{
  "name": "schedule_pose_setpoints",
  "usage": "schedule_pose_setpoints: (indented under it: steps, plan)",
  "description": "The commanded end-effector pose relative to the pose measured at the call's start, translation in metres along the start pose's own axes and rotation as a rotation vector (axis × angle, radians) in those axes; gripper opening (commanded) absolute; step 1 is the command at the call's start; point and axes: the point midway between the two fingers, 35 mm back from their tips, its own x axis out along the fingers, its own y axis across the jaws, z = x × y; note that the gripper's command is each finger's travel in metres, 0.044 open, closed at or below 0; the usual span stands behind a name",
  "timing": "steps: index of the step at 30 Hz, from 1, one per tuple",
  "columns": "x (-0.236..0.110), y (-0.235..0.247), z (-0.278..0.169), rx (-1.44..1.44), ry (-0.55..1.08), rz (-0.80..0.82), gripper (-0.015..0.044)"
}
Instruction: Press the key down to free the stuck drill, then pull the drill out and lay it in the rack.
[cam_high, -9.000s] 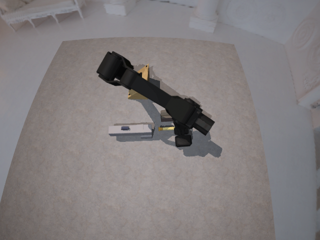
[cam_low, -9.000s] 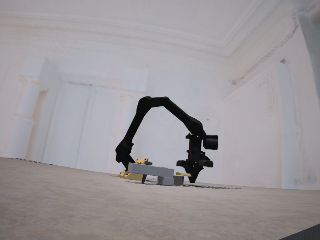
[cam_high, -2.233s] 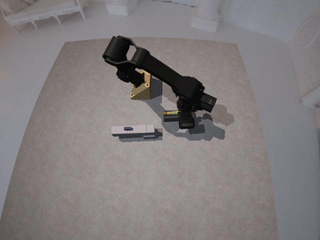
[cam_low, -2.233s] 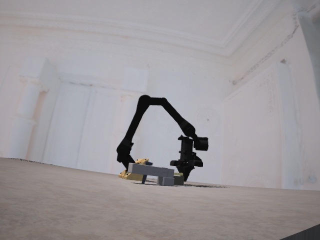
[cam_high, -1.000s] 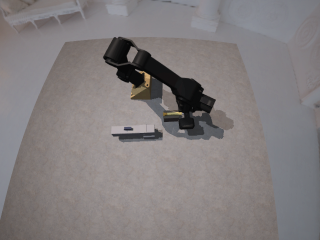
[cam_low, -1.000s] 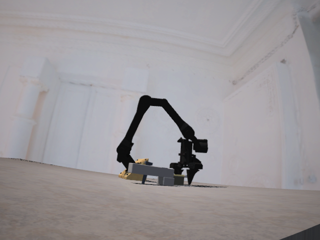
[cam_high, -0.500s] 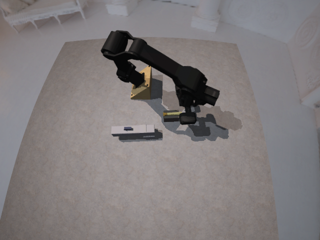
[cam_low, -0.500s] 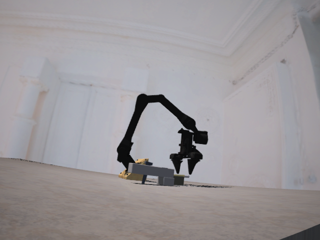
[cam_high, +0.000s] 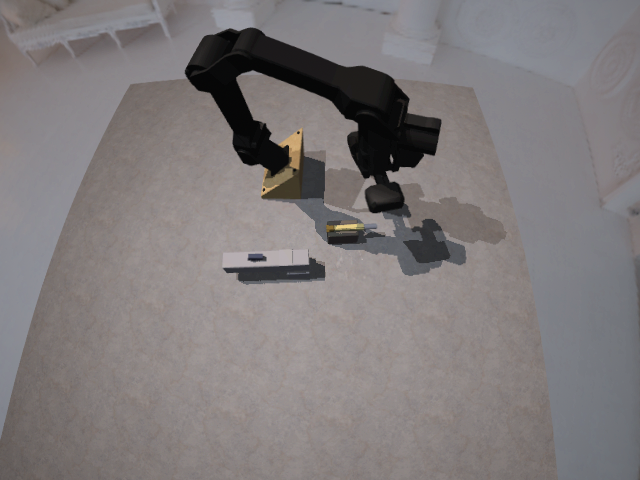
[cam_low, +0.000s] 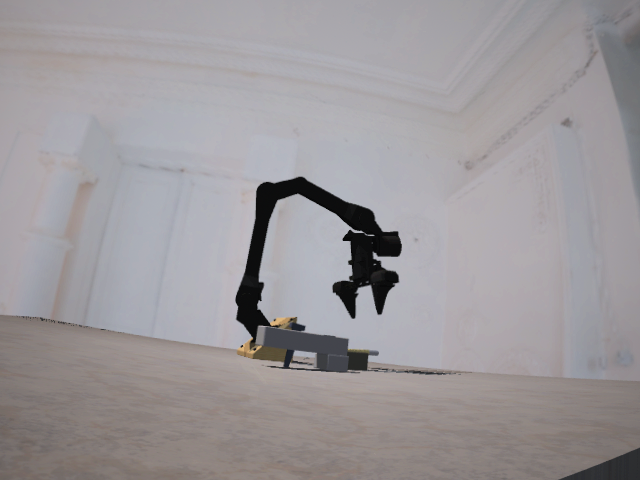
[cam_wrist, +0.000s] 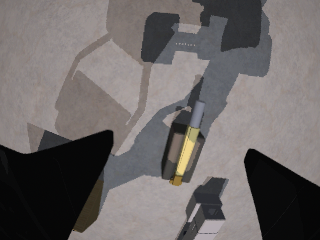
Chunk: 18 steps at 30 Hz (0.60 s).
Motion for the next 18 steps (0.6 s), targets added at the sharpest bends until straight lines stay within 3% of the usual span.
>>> schedule_pose_setpoints:
  steps: [1, 10, 18]
  plan:
    - [-0.054, 0.04, 0.006, -0.134, -0.128, -0.09, 0.044]
    - [-0.14, 0.158, -0.022, -0.513, -0.42, -0.249, 0.044]
    - [-0.161, 0.253, -0.086, -0.865, -0.674, -0.267, 0.044]
